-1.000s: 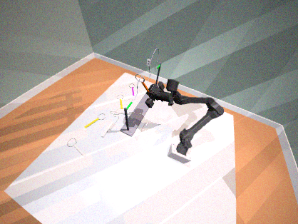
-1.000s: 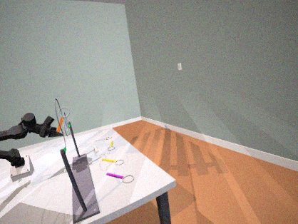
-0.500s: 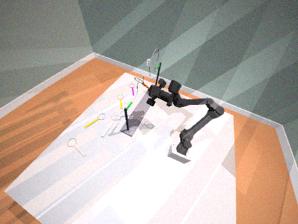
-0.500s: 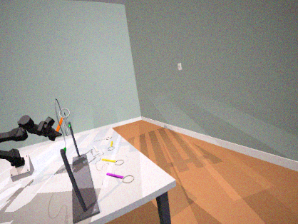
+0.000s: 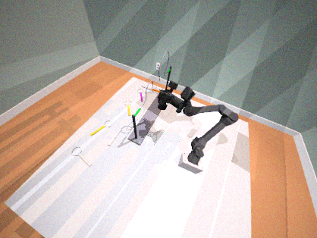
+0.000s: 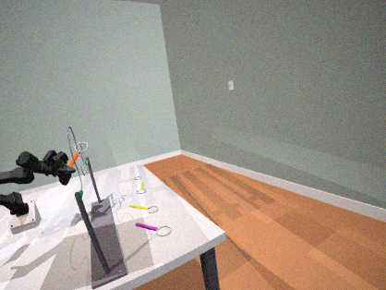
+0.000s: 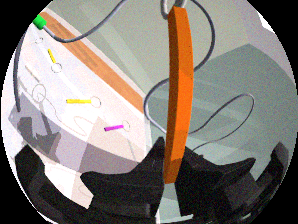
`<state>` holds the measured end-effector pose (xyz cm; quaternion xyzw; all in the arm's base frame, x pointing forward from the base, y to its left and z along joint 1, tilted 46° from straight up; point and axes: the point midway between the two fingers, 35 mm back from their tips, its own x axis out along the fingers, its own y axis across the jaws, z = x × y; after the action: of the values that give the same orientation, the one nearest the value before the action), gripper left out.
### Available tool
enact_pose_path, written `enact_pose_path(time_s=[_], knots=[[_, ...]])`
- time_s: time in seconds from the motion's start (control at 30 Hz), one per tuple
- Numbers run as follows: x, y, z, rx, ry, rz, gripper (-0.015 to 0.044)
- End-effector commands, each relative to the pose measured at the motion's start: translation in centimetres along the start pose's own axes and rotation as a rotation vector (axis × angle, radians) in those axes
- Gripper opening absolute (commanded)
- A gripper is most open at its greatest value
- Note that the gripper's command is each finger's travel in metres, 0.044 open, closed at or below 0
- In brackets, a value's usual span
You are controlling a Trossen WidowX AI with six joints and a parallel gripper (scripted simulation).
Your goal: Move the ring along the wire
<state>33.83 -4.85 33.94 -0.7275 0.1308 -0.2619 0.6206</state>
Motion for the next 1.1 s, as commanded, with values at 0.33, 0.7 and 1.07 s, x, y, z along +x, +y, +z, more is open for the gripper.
enact_pose_path(time_s=[0.33,0.7,1.07], knots=[[0.1,-2.2,0.4,-0.280,-0.040,-0.157,-0.0150],[0.0,-3.7,0.9,-0.484,-0.066,-0.270,-0.0150],[-0.2,-4.7,1.5,-0.656,-0.087,-0.367,-0.0150]])
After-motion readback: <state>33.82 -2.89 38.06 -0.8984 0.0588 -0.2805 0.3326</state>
